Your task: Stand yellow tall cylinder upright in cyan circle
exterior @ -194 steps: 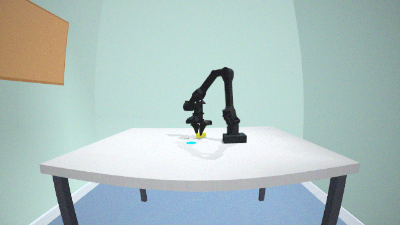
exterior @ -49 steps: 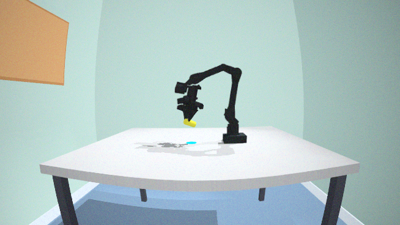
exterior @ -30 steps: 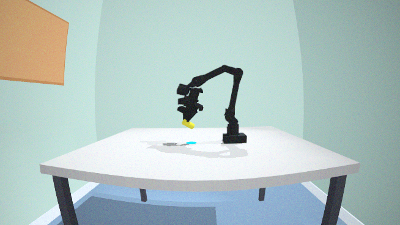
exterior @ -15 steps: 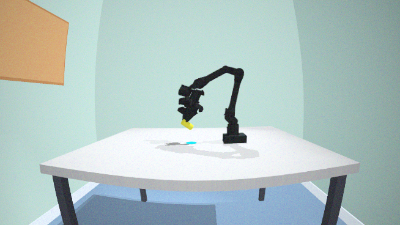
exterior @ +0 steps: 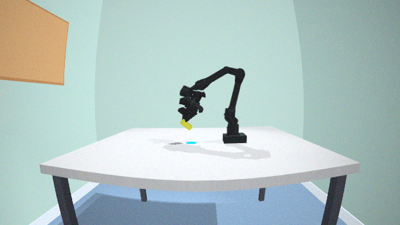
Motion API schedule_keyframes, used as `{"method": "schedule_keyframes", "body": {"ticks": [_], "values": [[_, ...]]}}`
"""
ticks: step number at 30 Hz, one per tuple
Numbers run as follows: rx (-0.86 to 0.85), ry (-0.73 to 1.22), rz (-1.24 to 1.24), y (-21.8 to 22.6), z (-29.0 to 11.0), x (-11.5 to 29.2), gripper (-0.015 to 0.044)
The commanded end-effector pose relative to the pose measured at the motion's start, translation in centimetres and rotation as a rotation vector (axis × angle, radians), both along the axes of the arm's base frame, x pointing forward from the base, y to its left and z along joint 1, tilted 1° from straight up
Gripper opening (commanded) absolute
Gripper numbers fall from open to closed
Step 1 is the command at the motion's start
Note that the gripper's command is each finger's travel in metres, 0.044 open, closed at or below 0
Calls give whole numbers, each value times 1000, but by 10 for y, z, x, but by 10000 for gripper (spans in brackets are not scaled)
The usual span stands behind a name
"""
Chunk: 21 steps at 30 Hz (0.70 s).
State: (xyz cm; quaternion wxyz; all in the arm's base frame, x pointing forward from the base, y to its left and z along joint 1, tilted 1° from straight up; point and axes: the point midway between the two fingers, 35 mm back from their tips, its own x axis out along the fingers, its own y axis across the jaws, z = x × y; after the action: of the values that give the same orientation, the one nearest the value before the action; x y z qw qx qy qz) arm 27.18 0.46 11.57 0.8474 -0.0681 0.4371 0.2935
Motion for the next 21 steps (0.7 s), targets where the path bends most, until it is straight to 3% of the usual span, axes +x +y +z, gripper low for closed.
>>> {"method": "schedule_keyframes", "body": {"ticks": [1, 21], "values": [[17, -12, 2, 1, -3, -2, 105], [111, -130, -18, -4, -2, -1, 105]]}}
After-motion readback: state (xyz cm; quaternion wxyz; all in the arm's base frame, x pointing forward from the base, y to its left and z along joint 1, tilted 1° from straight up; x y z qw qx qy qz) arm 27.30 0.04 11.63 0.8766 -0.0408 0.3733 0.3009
